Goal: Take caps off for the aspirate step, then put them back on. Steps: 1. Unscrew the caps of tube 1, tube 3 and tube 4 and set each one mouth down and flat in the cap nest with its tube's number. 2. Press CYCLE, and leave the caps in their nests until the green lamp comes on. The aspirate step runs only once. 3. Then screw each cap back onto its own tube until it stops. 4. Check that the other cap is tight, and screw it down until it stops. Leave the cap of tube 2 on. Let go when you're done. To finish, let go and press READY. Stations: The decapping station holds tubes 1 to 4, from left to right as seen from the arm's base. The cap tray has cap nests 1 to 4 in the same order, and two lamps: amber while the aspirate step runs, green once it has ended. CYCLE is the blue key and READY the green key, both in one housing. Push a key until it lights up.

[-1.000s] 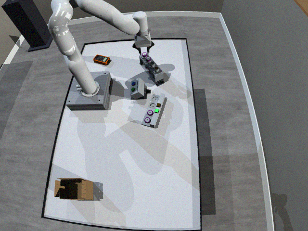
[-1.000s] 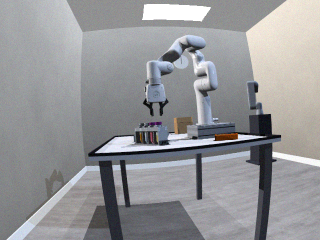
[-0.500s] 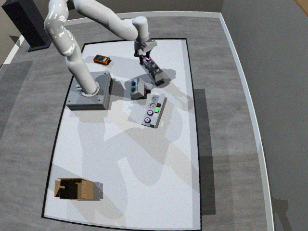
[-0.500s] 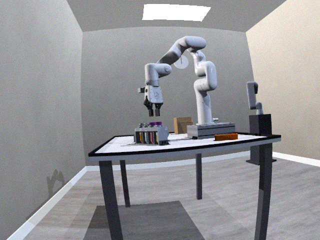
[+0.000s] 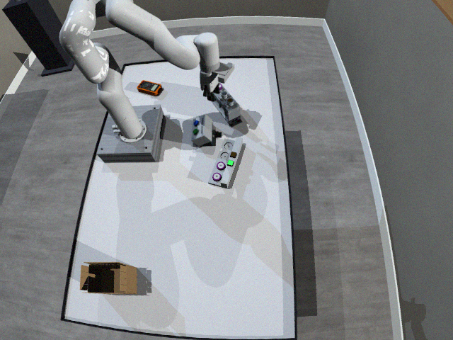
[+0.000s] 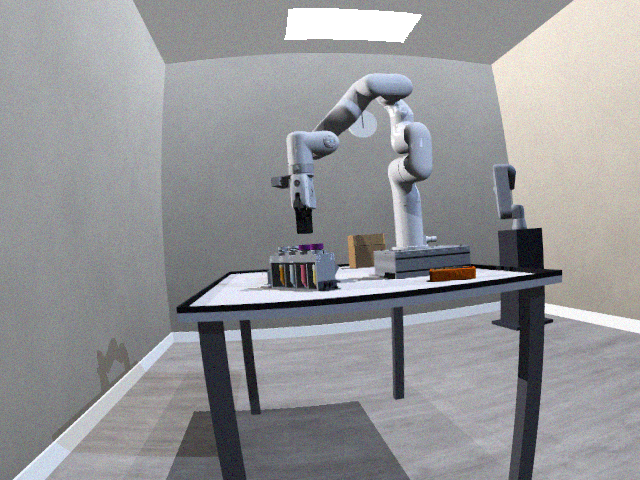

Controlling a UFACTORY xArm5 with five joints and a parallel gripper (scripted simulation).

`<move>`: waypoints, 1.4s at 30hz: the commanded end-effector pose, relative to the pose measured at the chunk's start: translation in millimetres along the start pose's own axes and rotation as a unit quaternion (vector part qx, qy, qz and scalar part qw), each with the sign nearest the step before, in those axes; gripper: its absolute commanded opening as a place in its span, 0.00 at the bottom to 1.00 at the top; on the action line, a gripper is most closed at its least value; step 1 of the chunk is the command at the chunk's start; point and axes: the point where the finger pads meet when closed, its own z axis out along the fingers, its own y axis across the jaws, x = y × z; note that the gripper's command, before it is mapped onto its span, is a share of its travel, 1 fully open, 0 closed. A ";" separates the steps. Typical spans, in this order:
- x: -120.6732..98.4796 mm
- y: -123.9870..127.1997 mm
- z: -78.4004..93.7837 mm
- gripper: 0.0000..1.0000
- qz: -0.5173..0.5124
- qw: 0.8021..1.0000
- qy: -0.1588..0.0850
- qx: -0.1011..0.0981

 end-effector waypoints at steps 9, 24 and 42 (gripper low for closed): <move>39.7 68.1 -1.1 0.46 -0.055 0.998 0.002 0.004; 78.6 138.2 -0.7 0.46 -0.055 0.998 0.002 0.004; 126.1 223.9 -0.3 0.46 -0.055 0.998 0.003 0.003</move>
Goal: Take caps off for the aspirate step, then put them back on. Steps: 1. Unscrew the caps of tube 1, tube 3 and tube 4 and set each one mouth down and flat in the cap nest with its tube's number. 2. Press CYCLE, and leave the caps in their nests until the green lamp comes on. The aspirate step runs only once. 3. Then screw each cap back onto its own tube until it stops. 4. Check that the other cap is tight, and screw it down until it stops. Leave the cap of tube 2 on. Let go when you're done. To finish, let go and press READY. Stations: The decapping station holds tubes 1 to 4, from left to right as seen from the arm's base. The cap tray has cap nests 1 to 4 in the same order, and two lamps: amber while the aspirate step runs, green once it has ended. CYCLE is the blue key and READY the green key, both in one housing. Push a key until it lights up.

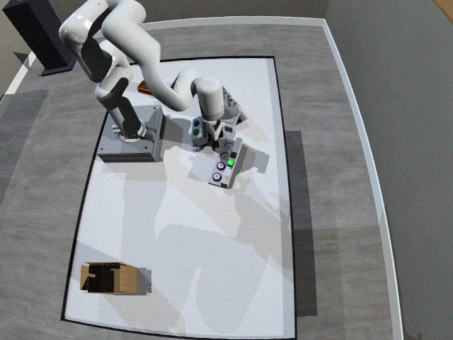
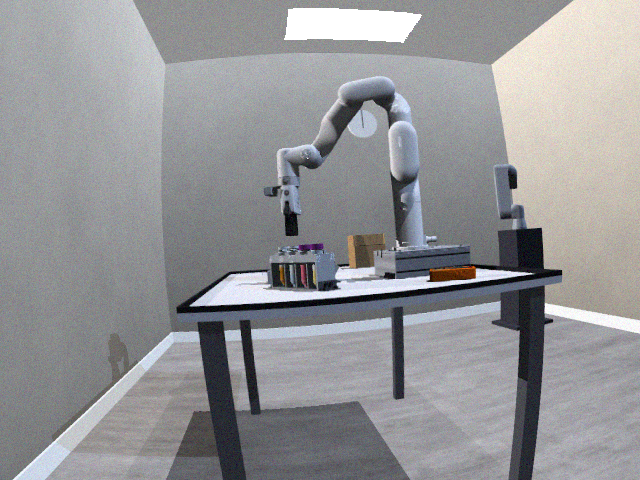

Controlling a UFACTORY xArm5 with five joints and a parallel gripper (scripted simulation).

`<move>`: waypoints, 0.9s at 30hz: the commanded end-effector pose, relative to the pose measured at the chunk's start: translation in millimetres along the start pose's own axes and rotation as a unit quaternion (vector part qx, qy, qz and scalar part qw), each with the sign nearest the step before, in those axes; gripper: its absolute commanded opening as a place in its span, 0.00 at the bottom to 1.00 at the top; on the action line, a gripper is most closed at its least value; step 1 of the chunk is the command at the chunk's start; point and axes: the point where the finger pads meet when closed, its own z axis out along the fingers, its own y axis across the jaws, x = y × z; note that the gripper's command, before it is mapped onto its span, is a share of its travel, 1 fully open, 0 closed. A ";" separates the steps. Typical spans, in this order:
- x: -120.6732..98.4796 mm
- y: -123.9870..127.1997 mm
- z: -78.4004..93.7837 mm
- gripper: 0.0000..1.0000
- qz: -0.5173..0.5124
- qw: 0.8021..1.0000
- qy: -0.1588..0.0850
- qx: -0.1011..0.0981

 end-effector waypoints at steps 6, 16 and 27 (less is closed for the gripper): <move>14.8 28.6 -0.2 0.46 -0.001 1.000 0.000 0.003; 14.7 28.5 19.9 0.46 -0.001 1.000 0.000 0.003; 14.6 28.2 65.0 0.46 -0.001 1.000 0.000 0.003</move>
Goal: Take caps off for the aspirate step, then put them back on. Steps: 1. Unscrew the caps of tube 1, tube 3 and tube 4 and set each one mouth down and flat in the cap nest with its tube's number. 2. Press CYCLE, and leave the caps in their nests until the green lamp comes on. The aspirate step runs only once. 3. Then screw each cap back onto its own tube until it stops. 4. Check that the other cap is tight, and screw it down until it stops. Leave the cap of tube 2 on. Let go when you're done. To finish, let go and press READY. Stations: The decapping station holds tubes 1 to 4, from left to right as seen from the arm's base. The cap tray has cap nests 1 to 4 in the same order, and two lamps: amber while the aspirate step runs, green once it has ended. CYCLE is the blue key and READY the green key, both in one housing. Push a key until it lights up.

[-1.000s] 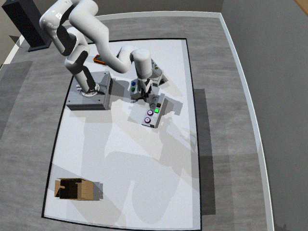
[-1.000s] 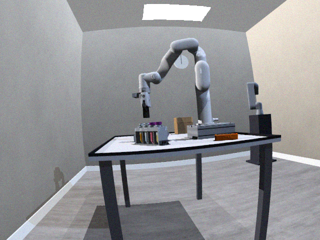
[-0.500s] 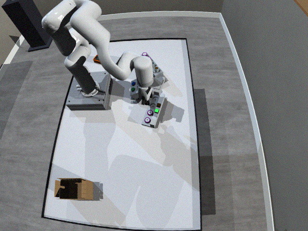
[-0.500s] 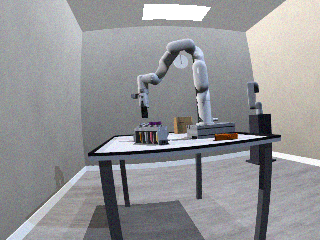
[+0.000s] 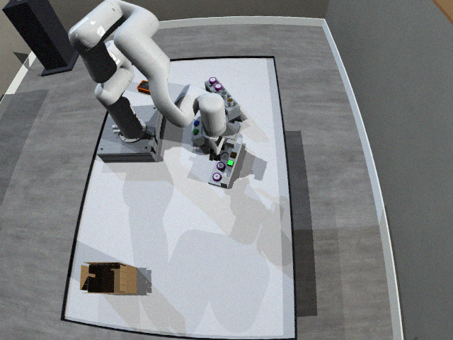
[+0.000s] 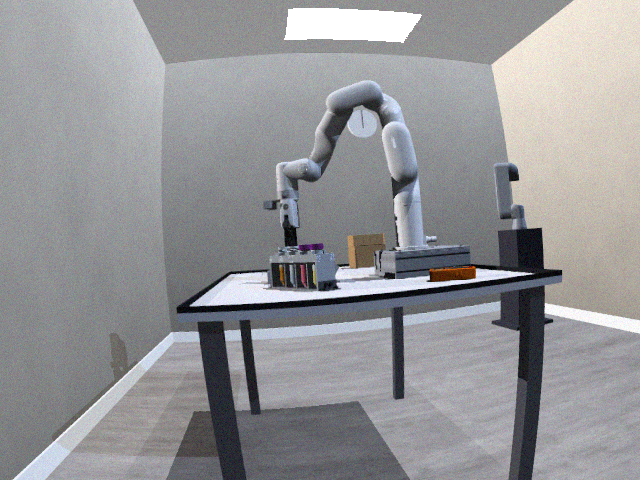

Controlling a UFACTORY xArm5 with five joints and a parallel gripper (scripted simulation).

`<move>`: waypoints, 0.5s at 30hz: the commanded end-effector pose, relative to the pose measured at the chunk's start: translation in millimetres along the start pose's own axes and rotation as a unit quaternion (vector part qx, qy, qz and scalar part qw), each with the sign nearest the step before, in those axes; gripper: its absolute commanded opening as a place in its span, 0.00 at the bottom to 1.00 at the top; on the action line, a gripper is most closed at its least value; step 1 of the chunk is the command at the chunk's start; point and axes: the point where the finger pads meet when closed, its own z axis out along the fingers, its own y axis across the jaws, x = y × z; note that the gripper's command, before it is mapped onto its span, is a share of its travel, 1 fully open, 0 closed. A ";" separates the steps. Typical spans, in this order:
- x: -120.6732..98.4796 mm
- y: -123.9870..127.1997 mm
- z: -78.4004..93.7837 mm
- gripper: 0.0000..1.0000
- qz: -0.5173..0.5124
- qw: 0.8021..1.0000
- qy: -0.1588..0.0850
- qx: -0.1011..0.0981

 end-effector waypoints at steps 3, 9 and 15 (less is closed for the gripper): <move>2.9 0.0 35.5 0.46 0.000 1.000 0.002 0.003; 4.1 -0.2 65.6 0.46 0.000 1.000 0.002 0.003; 4.8 -0.2 85.1 0.46 0.000 1.000 0.002 0.003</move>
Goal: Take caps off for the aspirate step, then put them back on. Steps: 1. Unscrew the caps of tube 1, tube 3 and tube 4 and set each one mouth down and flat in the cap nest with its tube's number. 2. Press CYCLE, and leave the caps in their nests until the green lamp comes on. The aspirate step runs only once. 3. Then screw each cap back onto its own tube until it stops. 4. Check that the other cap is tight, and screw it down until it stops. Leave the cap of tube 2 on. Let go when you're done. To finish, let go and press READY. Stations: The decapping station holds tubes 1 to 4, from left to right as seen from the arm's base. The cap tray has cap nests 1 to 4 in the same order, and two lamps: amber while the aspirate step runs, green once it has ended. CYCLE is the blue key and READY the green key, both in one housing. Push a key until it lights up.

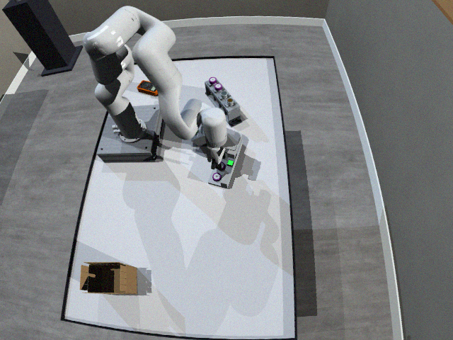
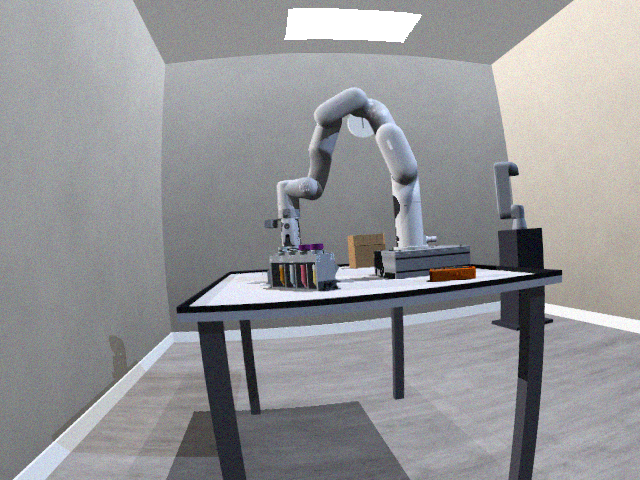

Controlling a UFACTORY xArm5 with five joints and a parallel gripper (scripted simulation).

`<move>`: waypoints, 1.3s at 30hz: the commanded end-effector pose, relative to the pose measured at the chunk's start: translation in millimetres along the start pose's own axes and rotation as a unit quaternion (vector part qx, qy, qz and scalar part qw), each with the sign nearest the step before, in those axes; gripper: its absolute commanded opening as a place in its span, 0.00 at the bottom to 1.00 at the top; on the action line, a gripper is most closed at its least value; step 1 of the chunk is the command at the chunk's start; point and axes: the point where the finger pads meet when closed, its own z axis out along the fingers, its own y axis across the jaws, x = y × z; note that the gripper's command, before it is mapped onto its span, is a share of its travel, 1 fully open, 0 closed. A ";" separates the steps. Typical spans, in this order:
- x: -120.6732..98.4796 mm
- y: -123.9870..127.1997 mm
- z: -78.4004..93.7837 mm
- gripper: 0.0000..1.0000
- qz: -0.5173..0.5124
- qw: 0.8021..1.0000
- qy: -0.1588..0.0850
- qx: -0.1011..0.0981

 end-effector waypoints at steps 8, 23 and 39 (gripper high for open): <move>5.2 0.2 18.5 0.46 0.000 1.000 0.003 0.003; 4.1 0.1 22.0 0.46 0.000 1.000 0.003 0.003; 3.5 0.0 28.5 0.46 0.000 1.000 0.003 0.003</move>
